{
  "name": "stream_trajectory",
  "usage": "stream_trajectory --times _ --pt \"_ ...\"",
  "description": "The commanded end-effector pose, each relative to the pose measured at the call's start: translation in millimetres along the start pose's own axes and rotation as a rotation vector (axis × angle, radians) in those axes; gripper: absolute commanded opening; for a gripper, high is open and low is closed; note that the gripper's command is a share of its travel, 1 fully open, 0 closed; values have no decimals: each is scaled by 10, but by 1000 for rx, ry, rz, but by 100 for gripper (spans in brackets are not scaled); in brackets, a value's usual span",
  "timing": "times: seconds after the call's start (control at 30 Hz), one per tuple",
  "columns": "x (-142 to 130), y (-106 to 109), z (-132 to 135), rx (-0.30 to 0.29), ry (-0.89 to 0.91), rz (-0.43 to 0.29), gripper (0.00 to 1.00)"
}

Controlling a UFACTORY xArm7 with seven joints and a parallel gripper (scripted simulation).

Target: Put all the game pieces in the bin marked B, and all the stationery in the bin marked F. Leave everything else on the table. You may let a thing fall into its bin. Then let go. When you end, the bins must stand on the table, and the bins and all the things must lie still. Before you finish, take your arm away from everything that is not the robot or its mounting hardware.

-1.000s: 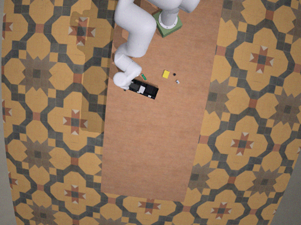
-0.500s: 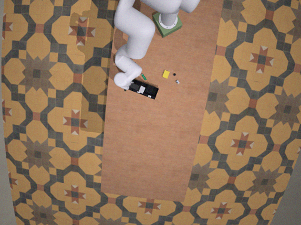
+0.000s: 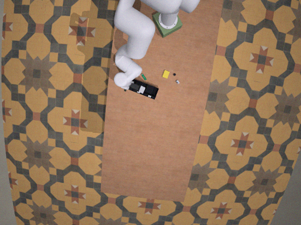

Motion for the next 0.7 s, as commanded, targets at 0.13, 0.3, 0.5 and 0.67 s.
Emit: stream_trajectory --times 0.13,0.3,0.5,0.67 --pt "-4 17 15 -4 0 -1 31" --pt "-4 56 14 -4 0 -1 31" --pt "-4 136 14 -4 0 -1 31" --pt "-4 176 14 -4 0 -1 31"
Point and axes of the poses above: the point where the finger pads meet when closed, its own y axis back along the fingers, its own z axis across the jaws, x = y × z, the point moved 5 cm from there along y, back along the fingers, and after that the axes turned 1 degree about y, right-handed, at the moved point
